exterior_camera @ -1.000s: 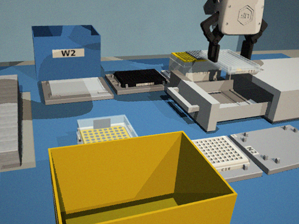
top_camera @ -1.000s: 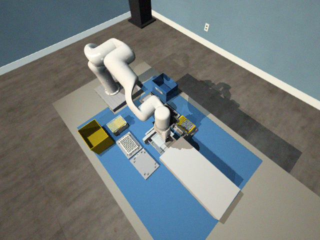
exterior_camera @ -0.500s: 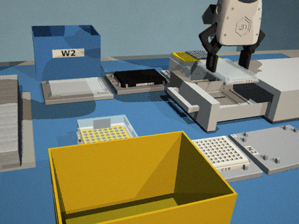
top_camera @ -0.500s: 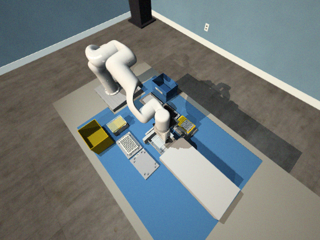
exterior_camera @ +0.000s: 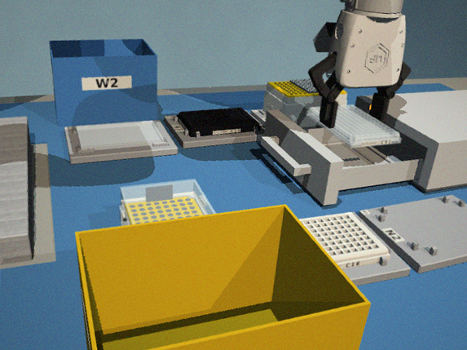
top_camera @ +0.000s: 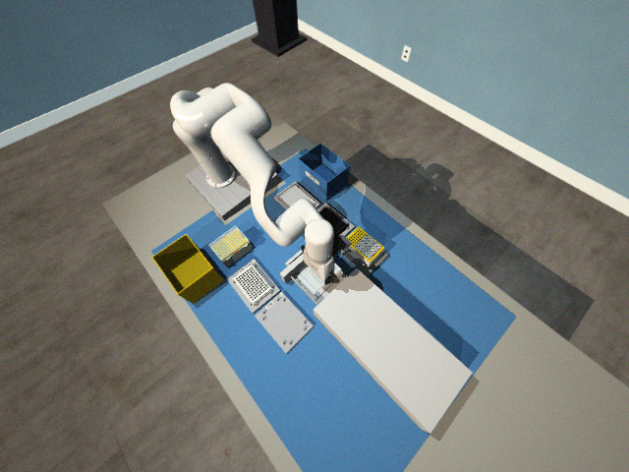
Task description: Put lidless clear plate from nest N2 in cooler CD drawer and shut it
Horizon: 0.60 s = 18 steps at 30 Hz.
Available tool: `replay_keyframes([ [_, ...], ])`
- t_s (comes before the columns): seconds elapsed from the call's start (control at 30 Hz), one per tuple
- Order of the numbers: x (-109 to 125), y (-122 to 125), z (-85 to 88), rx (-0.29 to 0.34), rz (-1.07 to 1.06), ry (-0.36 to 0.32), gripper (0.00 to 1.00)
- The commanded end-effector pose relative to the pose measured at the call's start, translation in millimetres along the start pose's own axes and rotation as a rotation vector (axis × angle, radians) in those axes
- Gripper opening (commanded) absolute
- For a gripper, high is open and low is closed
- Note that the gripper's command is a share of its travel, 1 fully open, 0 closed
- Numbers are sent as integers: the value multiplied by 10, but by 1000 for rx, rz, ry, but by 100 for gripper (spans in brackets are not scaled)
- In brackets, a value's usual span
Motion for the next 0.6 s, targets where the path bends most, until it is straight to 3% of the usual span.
replay_keyframes([
  [0.0,-2,16,-21,6,0,1,0],
  [0.57,-2,17,-271,6,0,1,0],
])
Point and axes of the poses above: the point where the finger pads meet when closed, its own z axis back along the fingers, its own y axis across the jaws, x = y × z, the point moved 5 cm from there along z, back along the fingers, and after that the axes turned 8 degrees about -z, right-handed, at the moved point
